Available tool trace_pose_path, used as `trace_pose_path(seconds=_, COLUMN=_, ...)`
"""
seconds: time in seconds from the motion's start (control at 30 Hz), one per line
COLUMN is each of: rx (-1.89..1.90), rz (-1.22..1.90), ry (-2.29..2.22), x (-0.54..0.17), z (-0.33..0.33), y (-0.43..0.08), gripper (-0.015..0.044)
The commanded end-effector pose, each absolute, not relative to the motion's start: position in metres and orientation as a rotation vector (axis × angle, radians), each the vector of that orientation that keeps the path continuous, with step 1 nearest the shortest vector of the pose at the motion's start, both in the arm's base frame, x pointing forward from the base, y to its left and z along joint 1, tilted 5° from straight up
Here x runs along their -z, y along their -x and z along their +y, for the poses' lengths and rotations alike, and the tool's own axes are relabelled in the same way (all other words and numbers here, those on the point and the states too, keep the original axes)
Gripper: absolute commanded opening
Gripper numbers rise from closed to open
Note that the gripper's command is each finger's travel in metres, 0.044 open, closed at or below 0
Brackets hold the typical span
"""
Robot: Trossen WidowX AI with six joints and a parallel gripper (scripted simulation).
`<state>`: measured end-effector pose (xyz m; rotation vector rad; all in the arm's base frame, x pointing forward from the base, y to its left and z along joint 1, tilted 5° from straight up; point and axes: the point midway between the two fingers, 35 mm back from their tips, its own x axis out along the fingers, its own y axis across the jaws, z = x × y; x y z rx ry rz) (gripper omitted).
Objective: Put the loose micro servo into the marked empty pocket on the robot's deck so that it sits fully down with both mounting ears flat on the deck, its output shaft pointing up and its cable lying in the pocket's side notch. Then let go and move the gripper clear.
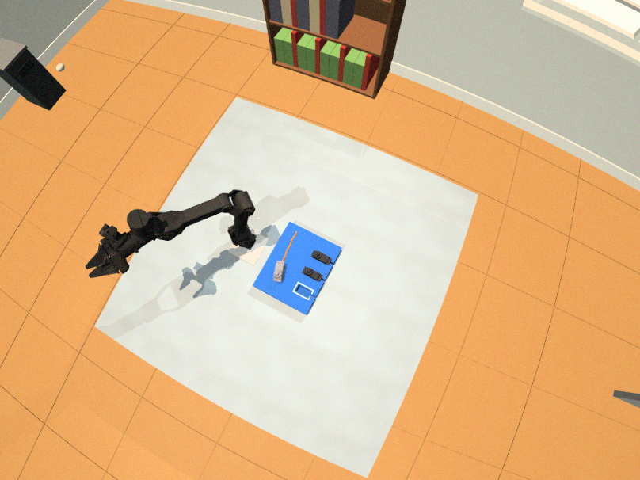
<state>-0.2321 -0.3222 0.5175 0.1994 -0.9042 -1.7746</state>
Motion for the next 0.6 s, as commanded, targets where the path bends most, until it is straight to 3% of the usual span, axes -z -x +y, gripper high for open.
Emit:
trace_pose_path(seconds=0.0, rx=1.775, rz=-0.9, ry=-0.2, x=-0.517, z=-0.323, y=0.232, gripper=0.0426)
trace_pose_path(seconds=0.57, rx=1.775, rz=-0.728, ry=-0.247, x=-0.494, z=-0.347, y=0.198, gripper=0.044)
